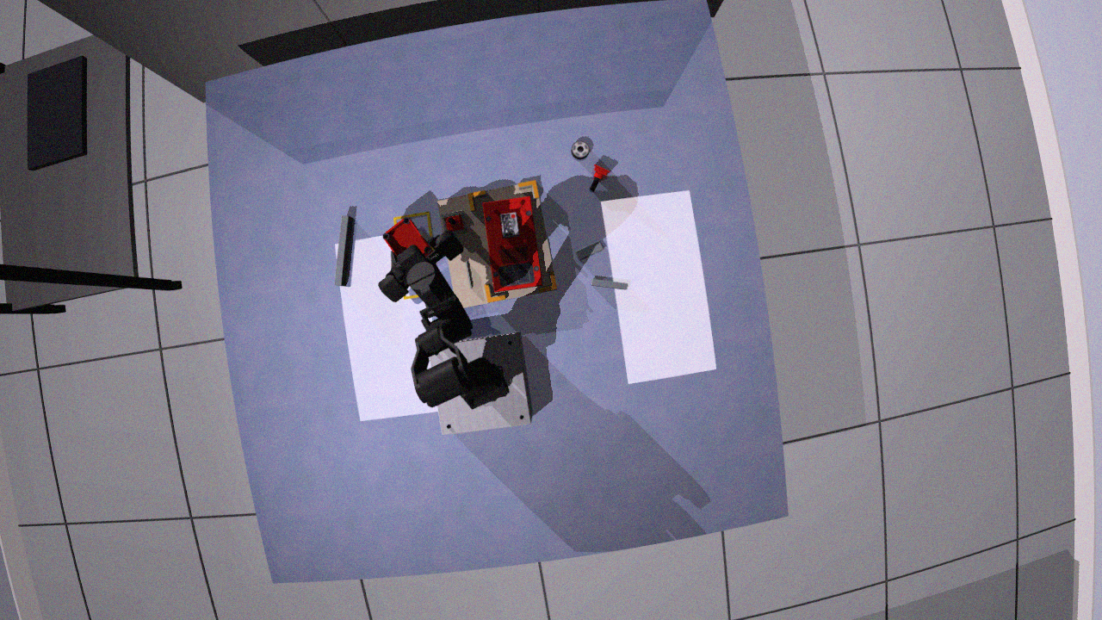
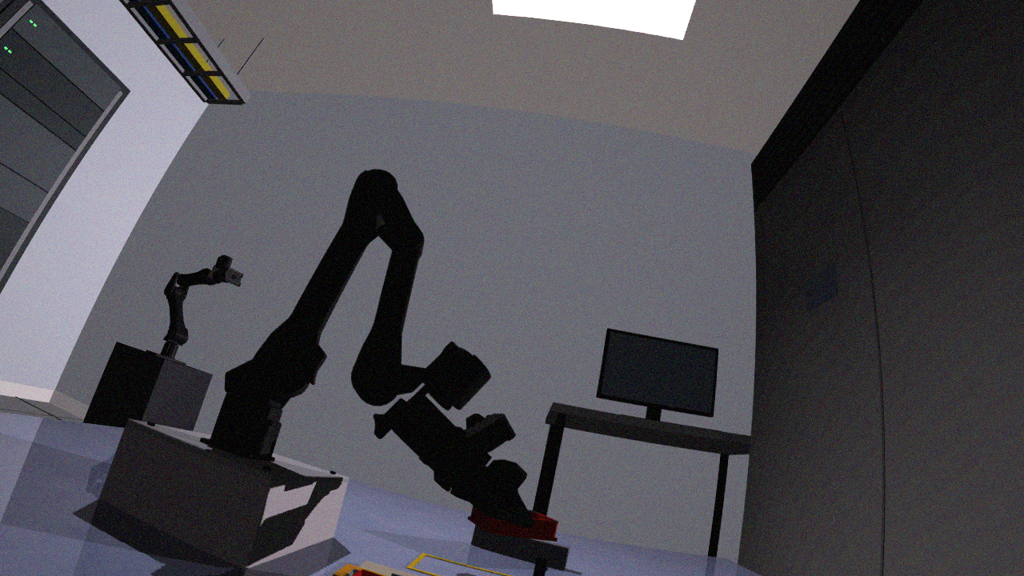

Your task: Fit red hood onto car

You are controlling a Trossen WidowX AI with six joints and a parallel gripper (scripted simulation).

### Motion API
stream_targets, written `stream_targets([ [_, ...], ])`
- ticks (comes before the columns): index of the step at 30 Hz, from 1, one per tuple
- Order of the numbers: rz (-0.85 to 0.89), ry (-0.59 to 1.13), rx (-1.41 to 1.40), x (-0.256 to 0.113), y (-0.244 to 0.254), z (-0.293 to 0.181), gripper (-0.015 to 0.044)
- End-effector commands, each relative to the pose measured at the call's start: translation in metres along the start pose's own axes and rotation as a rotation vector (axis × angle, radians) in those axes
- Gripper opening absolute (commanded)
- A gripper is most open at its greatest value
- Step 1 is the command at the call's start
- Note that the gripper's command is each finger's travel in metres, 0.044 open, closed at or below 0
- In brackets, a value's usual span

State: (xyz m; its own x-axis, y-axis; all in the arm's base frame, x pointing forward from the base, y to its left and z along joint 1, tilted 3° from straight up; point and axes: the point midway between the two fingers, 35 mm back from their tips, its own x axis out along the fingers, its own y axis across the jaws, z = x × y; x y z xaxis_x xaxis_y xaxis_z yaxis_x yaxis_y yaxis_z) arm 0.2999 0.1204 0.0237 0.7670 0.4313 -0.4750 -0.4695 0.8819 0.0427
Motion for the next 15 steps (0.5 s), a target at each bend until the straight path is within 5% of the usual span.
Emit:
stream_targets([
  [1, 0.005, -0.001, -0.004, -0.0032, 0.001, 0.0031, 0.0],
  [15, 0.006, 0.0, 0.236, -0.0016, 0.0002, 0.0016, 0.0],
])
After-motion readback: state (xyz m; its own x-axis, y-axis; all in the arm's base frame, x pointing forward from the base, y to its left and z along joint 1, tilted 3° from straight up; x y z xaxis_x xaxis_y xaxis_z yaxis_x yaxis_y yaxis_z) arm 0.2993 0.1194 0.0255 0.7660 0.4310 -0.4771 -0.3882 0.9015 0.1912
